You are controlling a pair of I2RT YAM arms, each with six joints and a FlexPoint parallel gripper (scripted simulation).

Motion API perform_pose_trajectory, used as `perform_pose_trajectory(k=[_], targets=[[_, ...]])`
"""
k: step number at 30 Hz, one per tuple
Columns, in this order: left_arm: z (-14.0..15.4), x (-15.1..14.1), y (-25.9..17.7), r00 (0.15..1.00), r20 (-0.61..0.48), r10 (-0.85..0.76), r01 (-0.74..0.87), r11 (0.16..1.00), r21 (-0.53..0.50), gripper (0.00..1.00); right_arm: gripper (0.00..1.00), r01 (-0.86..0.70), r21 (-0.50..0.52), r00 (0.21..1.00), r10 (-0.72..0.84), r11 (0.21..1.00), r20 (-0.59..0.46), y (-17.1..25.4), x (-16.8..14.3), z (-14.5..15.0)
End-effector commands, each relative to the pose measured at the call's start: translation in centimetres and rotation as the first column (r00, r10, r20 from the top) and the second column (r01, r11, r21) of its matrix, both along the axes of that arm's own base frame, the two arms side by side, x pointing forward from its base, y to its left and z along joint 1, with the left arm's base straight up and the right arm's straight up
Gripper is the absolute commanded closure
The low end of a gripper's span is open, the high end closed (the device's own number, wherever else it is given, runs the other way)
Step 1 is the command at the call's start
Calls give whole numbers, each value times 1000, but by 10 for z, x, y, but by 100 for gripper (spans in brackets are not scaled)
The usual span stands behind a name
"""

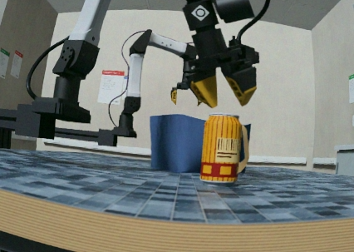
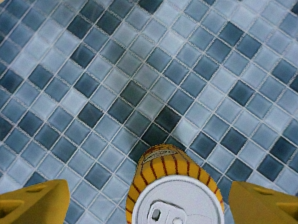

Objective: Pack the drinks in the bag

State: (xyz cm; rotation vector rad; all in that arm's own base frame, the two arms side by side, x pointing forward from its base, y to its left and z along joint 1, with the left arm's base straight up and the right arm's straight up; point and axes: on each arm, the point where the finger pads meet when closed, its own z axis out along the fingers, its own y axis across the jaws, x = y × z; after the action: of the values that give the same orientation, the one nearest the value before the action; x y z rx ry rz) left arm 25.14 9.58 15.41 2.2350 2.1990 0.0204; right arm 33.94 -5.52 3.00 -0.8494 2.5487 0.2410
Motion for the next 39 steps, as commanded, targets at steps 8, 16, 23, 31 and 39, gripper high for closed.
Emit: perform_pose_trajectory(k=[8,16,23,31,39], targets=[[15,8,1,998,64,-12,11,1000,24,0,16,-54,-5,991,54,999,121,-27,1,16],[15,8,1,998,64,-12,11,1000,24,0,16,-20,2,998,20,1000,53,-29,-8,-7],[15,8,1,998,64,-12,11,1000,24,0,16,-16,-11,997,16,1000,80,-32,-3,-18],[15,8,1,998,64,-12,11,1000,24,0,16,-22,-12,996,23,1000,82,-29,-1,-24],[15,8,1,998,64,-12,11,1000,24,0,16,-18,-10,997,19,1000,81,-28,-1,-40]])
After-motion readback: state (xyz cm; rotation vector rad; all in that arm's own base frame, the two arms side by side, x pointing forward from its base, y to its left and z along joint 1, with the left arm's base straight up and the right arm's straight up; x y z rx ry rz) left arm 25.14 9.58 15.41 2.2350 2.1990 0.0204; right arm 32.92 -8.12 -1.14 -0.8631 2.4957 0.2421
